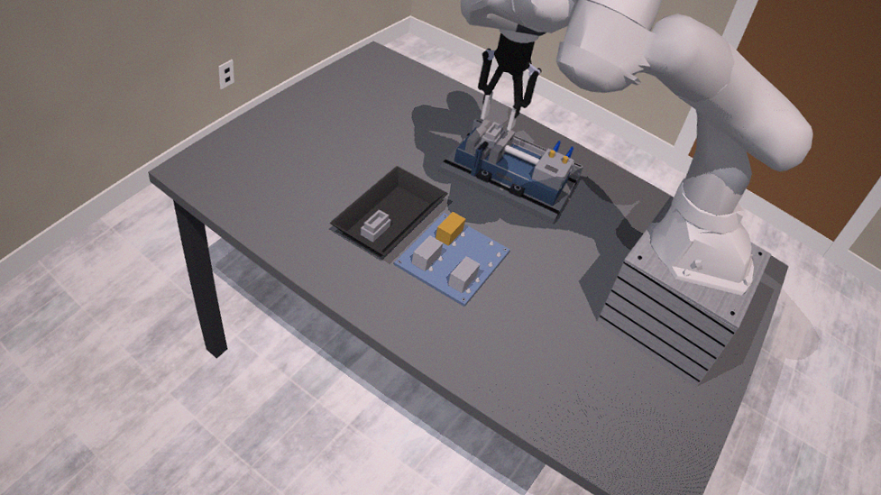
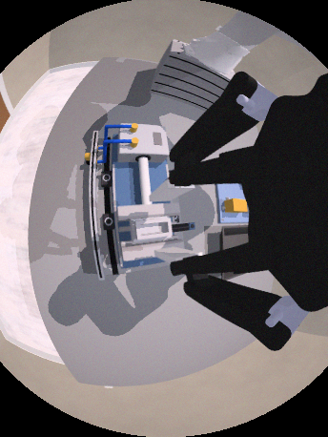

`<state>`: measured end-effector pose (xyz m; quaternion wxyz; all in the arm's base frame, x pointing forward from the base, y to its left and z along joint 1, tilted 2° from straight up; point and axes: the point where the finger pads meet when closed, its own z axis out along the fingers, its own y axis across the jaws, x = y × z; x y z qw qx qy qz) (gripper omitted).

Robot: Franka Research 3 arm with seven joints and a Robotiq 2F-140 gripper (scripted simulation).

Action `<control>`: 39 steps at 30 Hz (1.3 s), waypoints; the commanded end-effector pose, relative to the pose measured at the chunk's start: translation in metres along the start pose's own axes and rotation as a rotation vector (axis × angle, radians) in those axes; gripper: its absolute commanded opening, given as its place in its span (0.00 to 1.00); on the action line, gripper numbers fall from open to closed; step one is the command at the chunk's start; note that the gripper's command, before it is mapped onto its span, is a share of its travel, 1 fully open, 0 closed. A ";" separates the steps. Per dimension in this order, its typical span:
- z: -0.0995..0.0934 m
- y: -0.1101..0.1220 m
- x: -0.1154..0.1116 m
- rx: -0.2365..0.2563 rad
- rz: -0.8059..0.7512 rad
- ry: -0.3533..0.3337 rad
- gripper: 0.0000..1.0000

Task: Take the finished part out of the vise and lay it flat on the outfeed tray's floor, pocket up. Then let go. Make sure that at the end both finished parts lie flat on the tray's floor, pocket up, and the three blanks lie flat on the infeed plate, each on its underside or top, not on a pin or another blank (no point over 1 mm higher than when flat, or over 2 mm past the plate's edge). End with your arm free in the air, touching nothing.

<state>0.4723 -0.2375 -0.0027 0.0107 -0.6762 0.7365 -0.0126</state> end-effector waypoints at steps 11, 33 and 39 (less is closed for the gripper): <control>0.014 -0.003 0.002 0.007 -0.009 0.005 0.40; 0.017 -0.003 0.002 0.007 -0.009 0.005 0.40; 0.017 -0.003 0.002 0.007 -0.009 0.005 0.40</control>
